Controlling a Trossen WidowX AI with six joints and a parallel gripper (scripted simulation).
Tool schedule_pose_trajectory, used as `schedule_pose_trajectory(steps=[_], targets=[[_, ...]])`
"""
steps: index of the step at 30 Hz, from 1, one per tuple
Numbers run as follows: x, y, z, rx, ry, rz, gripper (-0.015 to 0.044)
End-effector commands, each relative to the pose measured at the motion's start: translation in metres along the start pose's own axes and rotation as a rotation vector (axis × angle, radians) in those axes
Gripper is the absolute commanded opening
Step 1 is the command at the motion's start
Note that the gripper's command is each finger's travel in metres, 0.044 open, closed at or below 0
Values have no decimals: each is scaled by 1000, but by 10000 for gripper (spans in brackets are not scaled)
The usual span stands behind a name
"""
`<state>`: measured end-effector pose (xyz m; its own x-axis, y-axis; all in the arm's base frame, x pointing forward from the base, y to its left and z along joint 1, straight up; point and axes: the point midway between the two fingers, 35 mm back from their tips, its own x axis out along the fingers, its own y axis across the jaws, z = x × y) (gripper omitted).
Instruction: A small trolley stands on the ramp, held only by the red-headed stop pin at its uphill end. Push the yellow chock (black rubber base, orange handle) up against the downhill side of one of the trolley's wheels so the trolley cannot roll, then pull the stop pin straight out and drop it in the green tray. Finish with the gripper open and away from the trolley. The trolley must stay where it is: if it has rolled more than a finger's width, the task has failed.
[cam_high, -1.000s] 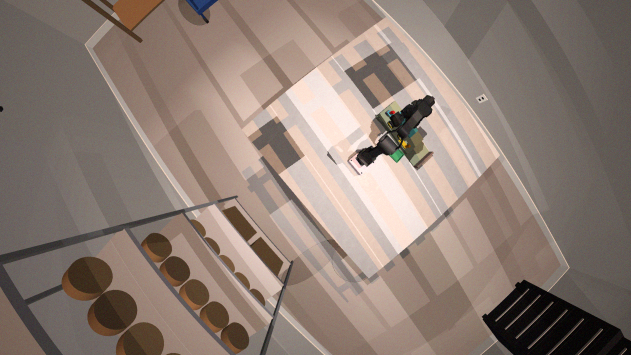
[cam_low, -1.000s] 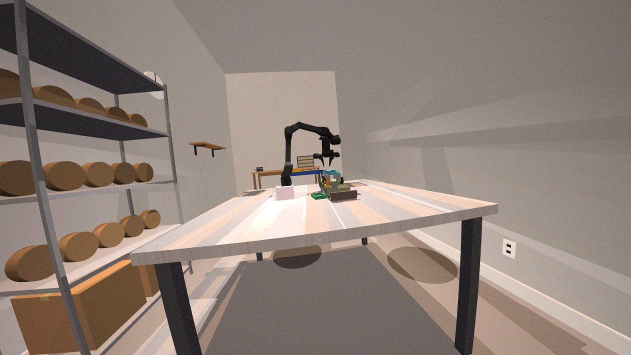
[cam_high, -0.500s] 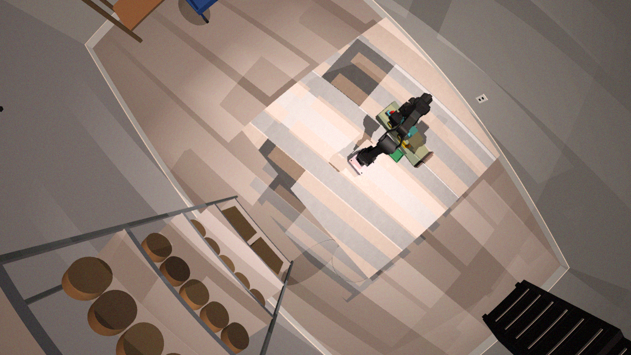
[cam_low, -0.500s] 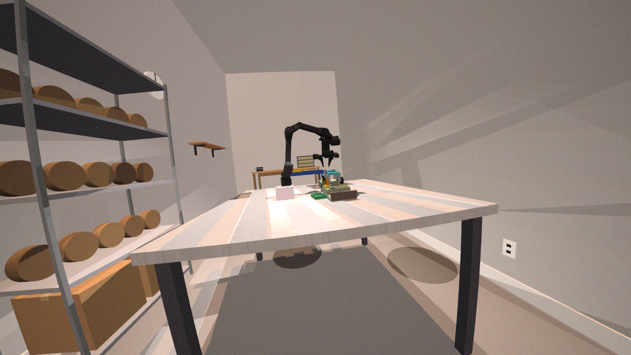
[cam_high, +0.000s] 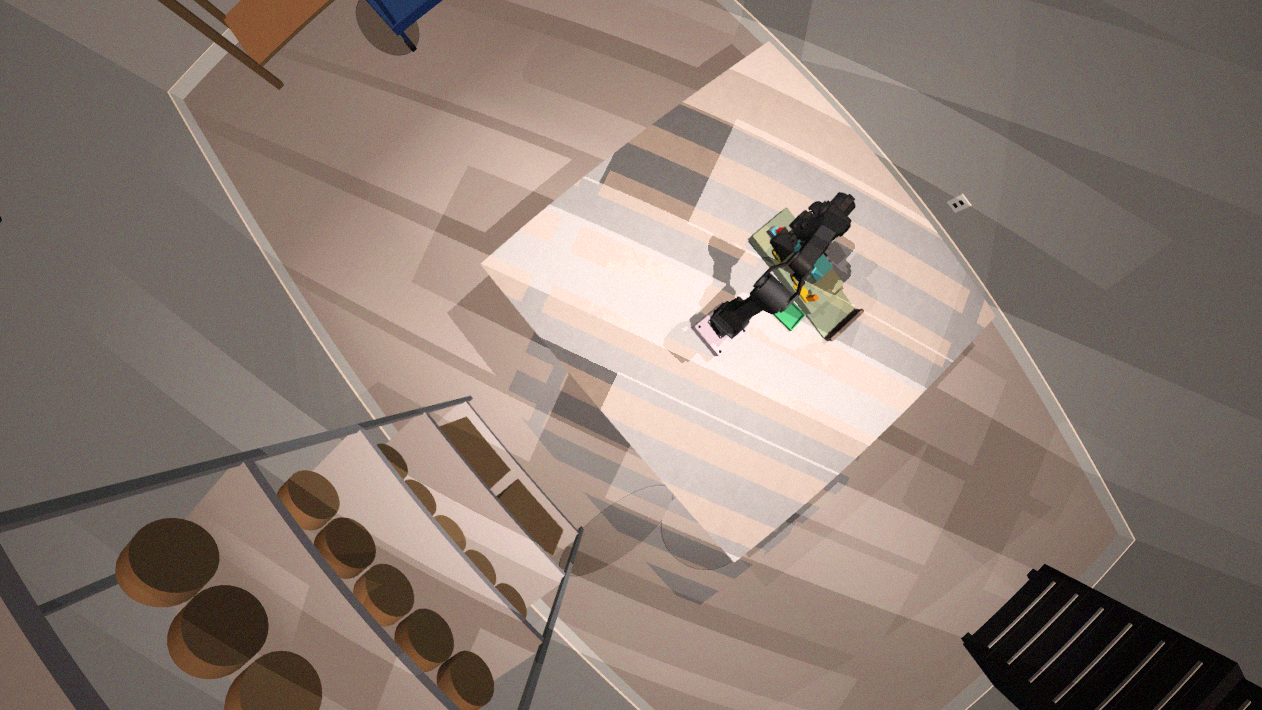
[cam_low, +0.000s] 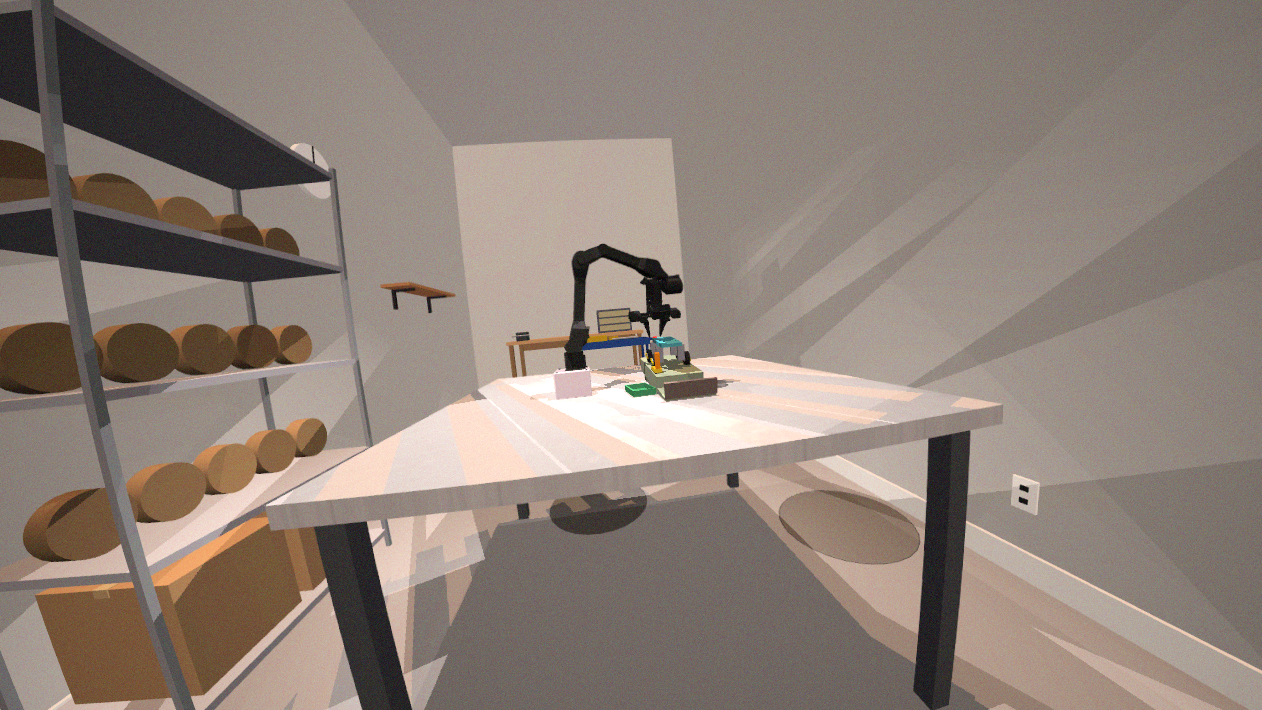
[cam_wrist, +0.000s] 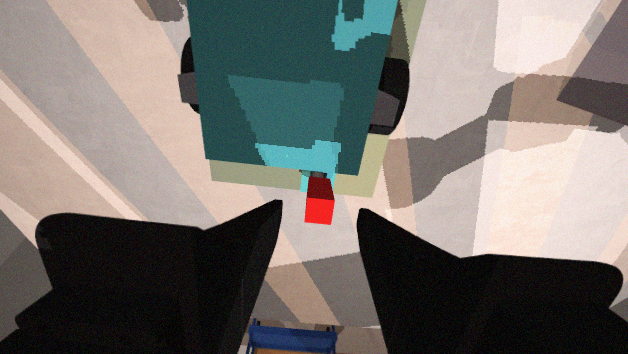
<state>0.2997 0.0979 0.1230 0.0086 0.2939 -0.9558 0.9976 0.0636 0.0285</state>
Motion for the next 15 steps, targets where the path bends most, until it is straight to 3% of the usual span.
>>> schedule_pose_trajectory(steps=[1, 15], targets=[[3, 0, -1, 5, 3, 1, 190], [23, 0, 0, 5, 3, 1, 190]])
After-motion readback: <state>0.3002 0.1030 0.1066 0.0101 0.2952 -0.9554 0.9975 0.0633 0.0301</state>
